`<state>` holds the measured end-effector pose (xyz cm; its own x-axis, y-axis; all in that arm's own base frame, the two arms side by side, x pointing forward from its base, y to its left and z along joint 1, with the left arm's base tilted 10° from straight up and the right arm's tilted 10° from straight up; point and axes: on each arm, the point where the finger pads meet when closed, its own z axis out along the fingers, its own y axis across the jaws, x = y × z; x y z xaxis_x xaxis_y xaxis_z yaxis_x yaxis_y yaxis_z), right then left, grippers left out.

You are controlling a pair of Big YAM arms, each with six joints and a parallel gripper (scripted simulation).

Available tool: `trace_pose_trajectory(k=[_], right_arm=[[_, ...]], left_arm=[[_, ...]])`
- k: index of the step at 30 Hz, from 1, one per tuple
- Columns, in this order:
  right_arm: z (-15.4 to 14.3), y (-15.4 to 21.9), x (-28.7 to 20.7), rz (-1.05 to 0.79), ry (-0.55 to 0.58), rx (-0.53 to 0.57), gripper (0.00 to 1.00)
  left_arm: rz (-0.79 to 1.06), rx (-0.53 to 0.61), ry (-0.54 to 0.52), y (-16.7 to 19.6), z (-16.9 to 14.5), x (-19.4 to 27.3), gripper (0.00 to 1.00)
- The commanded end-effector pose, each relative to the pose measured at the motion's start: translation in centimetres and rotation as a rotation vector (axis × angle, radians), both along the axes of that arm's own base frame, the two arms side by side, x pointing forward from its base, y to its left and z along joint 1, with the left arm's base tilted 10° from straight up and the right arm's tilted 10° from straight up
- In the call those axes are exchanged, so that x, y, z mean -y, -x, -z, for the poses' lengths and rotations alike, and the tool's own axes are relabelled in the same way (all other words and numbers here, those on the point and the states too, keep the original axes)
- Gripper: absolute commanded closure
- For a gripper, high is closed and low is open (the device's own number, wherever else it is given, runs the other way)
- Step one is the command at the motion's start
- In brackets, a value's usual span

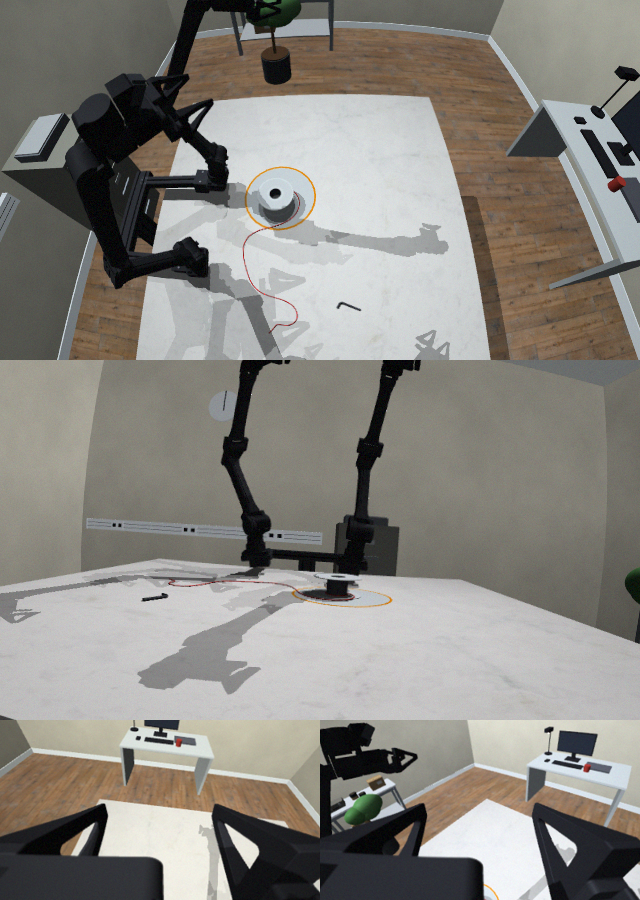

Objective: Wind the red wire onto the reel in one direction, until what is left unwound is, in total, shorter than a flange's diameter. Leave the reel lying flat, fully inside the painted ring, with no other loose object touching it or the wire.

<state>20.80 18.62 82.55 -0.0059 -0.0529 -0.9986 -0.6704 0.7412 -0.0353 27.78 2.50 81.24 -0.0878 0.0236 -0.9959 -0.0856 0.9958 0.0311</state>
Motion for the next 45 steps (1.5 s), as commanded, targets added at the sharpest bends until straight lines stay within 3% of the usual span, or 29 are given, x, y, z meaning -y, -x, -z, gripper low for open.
trace_pose_trajectory(k=[1,26,45], right_arm=[[-1.6,1.4,1.3,0.005,-0.049,0.007,0.0],[-1.6,1.0,2.0,0.035,-0.053,0.007,0.0],[-1.6,-1.9,6.2,0.231,-0.052,0.012,0.0]], left_arm=[[-0.009,0.086,0.021,1.9,-2.9,0.0,0.0],[-0.008,0.088,0.023,2.0,-2.9,0.1,0.0],[0.0,0.088,0.024,2.0,-2.9,0.3,0.0]])
